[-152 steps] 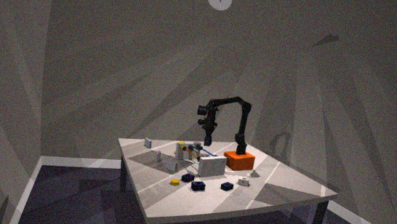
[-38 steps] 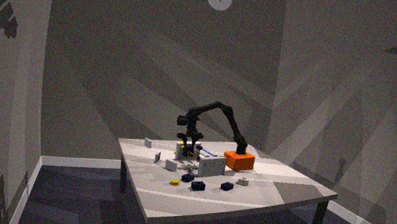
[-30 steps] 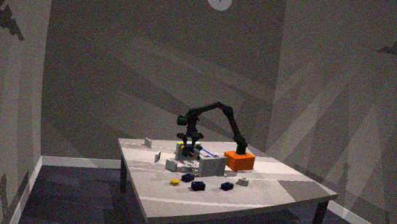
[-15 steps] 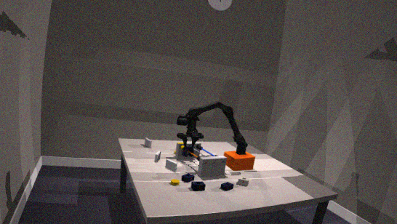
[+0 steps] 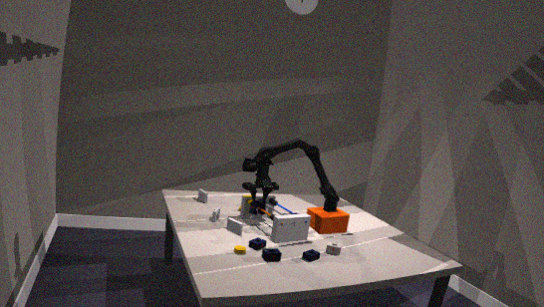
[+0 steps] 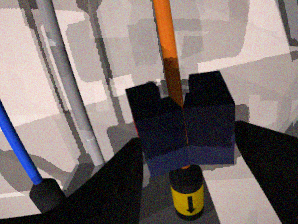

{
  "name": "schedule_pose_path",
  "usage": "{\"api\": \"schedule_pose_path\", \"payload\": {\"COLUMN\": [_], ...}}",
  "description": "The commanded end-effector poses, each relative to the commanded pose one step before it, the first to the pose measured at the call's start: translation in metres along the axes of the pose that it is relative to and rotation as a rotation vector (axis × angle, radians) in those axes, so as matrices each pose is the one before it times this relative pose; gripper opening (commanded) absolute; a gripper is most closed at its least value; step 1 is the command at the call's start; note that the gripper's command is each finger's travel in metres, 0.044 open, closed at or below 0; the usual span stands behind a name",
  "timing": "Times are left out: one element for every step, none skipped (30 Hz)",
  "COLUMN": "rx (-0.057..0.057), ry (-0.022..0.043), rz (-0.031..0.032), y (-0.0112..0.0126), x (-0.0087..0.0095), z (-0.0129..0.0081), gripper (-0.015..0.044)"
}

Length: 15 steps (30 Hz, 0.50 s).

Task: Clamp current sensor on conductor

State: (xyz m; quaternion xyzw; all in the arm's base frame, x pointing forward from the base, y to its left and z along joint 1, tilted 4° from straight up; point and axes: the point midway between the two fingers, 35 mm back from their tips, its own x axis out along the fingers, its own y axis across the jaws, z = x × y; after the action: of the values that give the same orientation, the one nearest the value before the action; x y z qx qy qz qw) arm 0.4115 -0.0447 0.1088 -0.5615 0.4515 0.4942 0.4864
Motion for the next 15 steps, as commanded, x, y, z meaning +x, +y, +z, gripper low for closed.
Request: {"api": "schedule_pose_path", "payload": {"rx": [0.0000,0.0000,0.0000,0.0000,0.0000,0.0000,0.0000,0.0000,0.0000,0.0000,0.0000,0.0000,0.0000,0.0000,0.0000], "ry": [0.00006,0.00000,0.00000,0.00000,0.00000,0.00000,0.00000,0.00000,0.00000,0.00000,0.00000,0.00000,0.00000,0.00000,0.00000], "rz": [-0.00027,0.00000,0.00000,0.00000,0.00000,0.00000,0.00000,0.00000,0.00000,0.00000,0.00000,0.00000,0.00000,0.00000,0.00000], "y": [0.00004,0.00000,0.00000,0.00000,0.00000,0.00000,0.00000,0.00000,0.00000,0.00000,0.00000,0.00000,0.00000,0.00000,0.00000], "x": [-0.00054,0.00000,0.00000,0.00000,0.00000,0.00000,0.00000,0.00000,0.00000,0.00000,0.00000,0.00000,0.00000,0.00000,0.00000], "z": [0.00002,0.00000,0.00000,0.00000,0.00000,0.00000,0.00000,0.00000,0.00000,0.00000,0.00000,0.00000,0.00000,0.00000,0.00000], "gripper": [0.0131,0.0157,0.0184,0.0210,0.0236,0.0262,0.0289,0.0315,0.0341,0.0367,0.0394,0.0420,0.0440,0.0440,0.0440]}}
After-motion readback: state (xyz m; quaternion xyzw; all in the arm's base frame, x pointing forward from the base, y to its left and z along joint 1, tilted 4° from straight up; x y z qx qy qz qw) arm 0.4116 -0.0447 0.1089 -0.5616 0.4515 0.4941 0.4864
